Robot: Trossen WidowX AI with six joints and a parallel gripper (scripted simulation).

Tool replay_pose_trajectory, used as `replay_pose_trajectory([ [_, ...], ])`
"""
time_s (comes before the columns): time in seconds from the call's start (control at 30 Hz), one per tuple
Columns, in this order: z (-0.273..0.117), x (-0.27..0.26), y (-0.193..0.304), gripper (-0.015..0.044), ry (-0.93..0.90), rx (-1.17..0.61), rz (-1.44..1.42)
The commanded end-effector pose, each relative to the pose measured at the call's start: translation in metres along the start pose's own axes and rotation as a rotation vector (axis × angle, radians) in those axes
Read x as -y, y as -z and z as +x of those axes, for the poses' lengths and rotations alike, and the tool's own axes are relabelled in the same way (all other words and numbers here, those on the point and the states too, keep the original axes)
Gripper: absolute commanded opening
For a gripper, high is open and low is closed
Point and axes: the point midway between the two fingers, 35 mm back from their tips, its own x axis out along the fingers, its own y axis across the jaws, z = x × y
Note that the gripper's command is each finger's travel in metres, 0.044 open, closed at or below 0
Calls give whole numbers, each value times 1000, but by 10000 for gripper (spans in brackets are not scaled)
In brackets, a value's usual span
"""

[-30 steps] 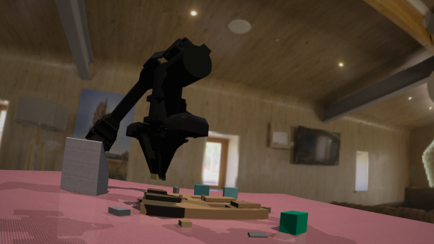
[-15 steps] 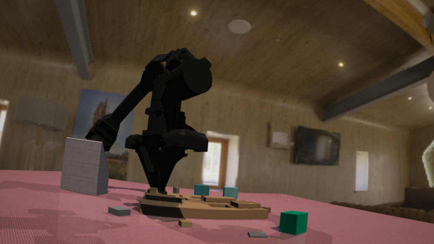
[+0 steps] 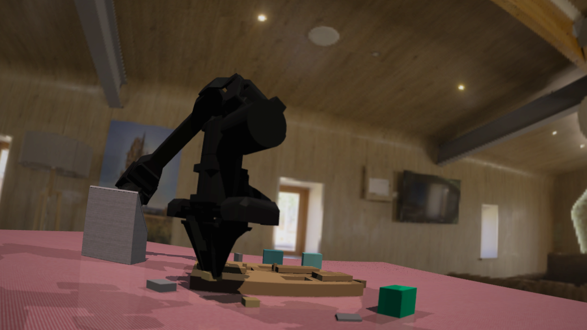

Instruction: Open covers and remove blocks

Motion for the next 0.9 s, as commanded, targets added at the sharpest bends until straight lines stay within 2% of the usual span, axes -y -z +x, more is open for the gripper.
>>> replay_pose_trajectory([
  [0.0,10,-3,0,80,-12,2,7],
  [0.7,36,-7,0,80,-14,4,6],
  [0.87,33,-5,0,211,-7,2,0],
])
